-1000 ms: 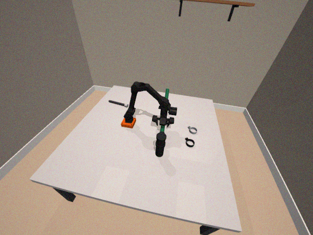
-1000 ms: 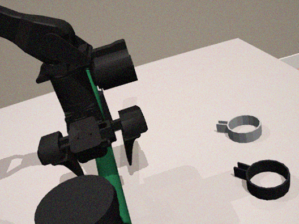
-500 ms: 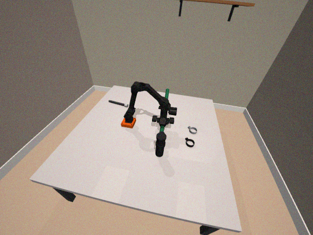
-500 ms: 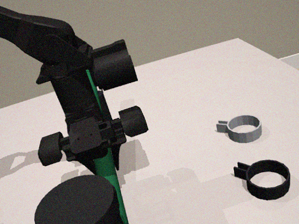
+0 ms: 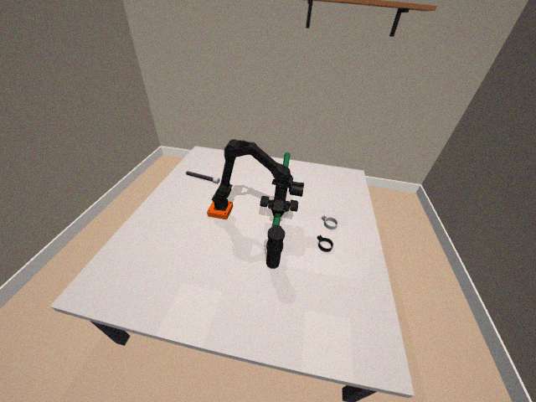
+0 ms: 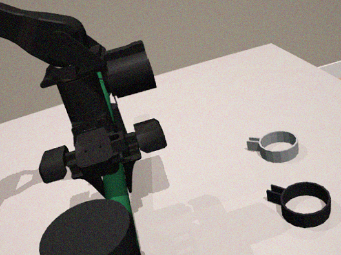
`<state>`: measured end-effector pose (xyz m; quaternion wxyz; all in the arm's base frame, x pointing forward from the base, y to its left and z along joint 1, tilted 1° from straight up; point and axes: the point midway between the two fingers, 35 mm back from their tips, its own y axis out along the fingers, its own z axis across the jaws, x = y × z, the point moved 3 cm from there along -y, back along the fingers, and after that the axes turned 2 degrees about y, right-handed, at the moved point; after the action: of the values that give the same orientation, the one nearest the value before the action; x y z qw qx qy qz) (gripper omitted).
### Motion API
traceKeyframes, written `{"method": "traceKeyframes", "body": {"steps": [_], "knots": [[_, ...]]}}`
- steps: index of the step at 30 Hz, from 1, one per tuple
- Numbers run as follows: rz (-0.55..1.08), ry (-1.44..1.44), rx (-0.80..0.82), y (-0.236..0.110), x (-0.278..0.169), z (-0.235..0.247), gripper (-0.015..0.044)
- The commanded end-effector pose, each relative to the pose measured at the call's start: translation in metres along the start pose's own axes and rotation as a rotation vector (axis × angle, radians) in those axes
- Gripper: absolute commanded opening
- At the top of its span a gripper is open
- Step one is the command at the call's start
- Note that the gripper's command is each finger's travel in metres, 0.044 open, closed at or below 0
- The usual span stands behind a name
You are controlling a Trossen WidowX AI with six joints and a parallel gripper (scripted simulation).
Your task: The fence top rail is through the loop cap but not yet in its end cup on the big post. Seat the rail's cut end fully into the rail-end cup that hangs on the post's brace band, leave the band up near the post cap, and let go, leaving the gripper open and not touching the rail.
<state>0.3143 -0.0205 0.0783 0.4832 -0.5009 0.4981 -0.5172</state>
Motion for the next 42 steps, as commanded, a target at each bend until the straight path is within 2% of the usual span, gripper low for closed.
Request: {"method": "traceKeyframes", "body": {"steps": [1,10,42], "knots": [[-0.071,-0.007,0.017,-0.02,0.002,0.004,0.0],[-0.241,-0.016,0.027,-0.062,0.008,0.005,0.0],[-0.224,-0.018,0.02,-0.064,0.009,0.006,0.0]]}}
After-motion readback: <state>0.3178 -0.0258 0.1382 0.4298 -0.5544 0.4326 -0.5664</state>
